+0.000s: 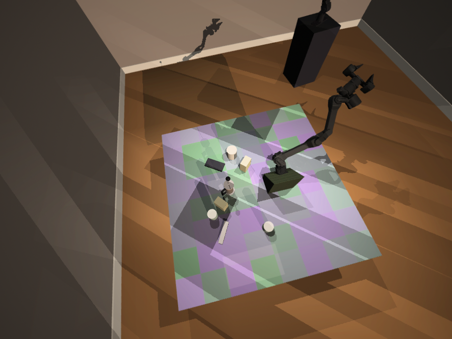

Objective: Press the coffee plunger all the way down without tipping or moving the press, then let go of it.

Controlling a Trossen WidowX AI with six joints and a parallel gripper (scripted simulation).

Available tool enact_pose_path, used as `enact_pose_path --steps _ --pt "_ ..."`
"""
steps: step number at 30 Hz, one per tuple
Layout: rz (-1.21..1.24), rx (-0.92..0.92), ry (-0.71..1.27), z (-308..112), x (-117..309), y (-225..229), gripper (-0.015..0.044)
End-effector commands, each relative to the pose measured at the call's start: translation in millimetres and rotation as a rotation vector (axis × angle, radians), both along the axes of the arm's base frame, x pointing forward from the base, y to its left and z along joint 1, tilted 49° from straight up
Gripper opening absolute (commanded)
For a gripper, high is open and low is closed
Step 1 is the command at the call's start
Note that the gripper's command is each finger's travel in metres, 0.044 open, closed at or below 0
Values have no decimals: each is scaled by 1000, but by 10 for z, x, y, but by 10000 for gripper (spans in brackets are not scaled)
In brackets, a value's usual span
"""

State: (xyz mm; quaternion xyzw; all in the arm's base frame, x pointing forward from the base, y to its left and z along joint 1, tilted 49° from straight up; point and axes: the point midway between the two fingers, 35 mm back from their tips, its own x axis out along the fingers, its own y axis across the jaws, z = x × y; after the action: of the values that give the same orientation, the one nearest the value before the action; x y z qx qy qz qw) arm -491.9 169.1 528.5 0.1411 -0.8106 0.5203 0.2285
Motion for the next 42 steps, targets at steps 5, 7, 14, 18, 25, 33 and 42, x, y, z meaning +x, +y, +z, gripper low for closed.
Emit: enact_pose_path --steps 5,7,14,18,25,33,42 --pt "12 37 38 146 101 -133 440" --pt "9 57 56 209 150 -191 440" --pt "47 195 220 735 638 -727 440" --pt "33 225 281 895 845 -829 440" --pt "44 330 427 1246 1370 -1230 440" --pt "43 465 643 1582 2198 -1697 440" --pt "19 542 808 1728 2820 -1973 440"
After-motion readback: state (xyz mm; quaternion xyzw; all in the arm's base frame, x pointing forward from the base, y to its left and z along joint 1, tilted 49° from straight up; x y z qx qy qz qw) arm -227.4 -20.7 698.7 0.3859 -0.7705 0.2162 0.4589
